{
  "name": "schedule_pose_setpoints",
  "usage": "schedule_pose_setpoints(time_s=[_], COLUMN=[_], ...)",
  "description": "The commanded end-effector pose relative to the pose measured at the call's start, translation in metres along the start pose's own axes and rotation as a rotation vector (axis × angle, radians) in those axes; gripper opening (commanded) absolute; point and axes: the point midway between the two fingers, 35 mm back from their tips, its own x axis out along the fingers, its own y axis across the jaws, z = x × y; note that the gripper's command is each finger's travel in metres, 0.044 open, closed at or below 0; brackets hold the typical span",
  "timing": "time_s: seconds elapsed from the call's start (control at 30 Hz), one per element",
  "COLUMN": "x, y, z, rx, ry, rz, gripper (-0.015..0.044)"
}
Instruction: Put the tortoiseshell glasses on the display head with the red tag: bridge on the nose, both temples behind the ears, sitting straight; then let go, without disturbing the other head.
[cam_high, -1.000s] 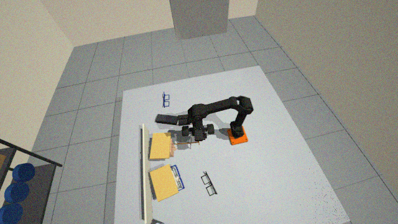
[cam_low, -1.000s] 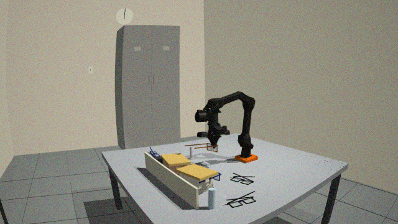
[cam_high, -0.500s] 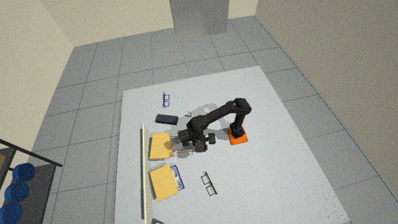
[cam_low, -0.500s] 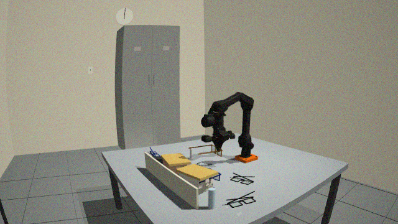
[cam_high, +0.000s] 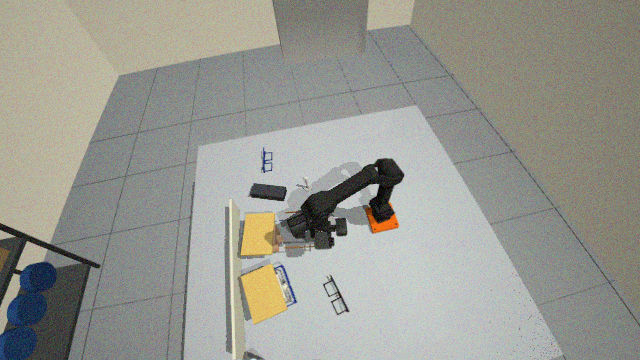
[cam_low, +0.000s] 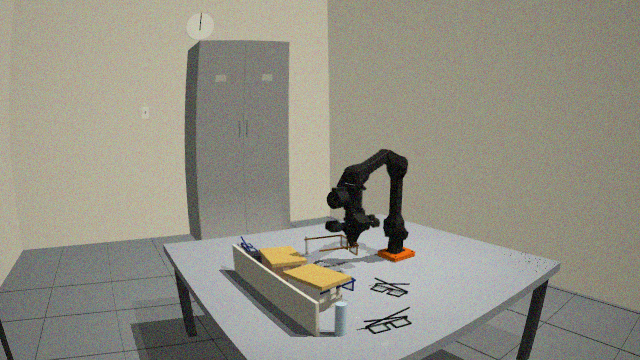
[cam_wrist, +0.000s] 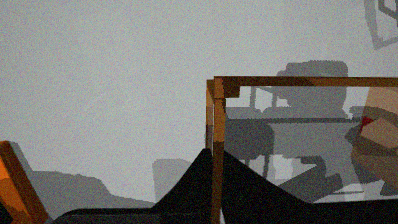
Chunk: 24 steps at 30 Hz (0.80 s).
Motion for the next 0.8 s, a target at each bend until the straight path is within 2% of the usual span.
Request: schedule_pose_setpoints(time_s=[0.0,0.77], x=[0.005,0.029], y=[0.000,0.000], z=[0.000,0.000], rx=[0.005,0.005], ry=[-0.004,-0.016], rz=[0.005,0.005], gripper=[0.0000,0.0000])
